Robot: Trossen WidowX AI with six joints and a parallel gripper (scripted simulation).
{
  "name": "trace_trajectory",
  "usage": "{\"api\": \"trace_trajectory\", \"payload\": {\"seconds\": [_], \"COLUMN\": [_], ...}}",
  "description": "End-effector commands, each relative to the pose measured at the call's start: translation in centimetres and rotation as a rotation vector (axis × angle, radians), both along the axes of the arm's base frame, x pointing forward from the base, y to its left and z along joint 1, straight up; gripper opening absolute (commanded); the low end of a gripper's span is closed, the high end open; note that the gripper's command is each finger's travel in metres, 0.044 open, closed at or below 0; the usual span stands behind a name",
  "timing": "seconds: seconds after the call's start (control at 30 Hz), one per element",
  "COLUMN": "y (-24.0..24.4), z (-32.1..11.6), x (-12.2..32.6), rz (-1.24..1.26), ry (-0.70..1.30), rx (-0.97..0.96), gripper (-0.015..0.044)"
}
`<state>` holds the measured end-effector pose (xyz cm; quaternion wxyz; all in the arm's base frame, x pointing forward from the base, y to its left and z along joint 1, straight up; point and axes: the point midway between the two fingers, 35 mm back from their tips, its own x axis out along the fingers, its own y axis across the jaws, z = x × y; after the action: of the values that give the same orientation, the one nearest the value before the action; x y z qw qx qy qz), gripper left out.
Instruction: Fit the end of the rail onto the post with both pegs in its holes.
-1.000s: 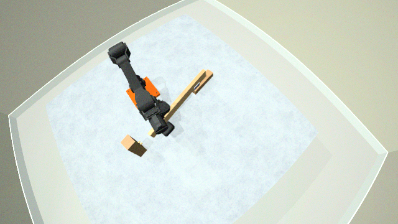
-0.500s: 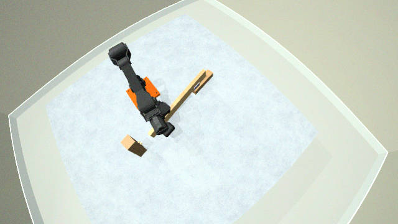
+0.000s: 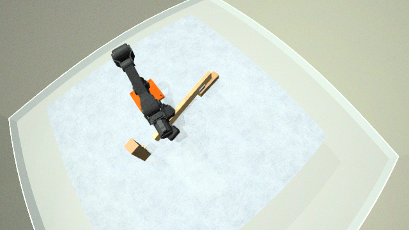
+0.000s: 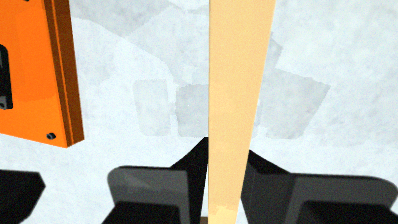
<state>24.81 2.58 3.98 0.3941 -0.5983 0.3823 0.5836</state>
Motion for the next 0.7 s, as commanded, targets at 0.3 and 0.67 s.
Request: {"api": "trace_trajectory", "payload": {"seconds": [0.3, 0.67], "y": [0.08, -0.01], "z": [-0.03, 0.42], "x": [-0.03, 0.01], "rz": [0.004, 0.004], "ry": [0.002, 0.001], "rx": [0.005, 0.005], "gripper": [0.0000, 0.0000]}}
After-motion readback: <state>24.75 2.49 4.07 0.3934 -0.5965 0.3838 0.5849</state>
